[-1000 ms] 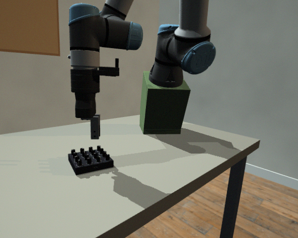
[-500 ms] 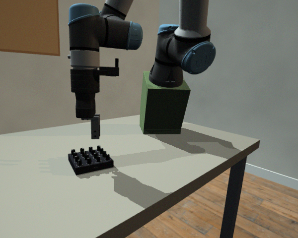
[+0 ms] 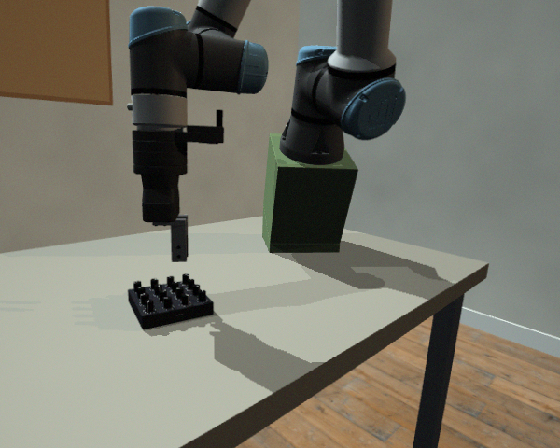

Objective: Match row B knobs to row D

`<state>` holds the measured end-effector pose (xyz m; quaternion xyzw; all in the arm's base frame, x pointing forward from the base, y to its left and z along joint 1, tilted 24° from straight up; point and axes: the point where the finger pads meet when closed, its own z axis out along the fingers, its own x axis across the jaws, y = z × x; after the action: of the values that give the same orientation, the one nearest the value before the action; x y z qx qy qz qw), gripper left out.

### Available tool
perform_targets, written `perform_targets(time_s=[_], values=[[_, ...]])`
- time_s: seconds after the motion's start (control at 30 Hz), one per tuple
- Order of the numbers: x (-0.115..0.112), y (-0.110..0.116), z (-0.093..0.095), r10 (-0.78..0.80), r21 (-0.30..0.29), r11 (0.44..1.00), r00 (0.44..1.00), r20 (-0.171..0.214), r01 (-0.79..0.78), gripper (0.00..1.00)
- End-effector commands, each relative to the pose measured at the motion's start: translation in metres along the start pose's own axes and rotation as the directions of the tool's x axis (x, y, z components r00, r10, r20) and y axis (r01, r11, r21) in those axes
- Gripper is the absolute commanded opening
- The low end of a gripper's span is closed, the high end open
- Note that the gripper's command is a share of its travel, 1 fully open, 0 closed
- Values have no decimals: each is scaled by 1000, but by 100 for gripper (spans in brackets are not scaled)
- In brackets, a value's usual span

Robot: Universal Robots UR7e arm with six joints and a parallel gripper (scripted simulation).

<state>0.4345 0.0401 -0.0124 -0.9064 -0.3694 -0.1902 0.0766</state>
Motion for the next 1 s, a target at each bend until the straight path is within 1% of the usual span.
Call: perform_targets(time_s=[0.0, 0.57, 0.97], values=[[1, 3, -2, -1, -5, 1000, 1000, -2, 1, 46], [1, 3, -1, -1, -5, 1000, 1000, -2, 1, 46], [1, 2, 3, -2, -3, 1000, 1000, -2, 2, 46]])
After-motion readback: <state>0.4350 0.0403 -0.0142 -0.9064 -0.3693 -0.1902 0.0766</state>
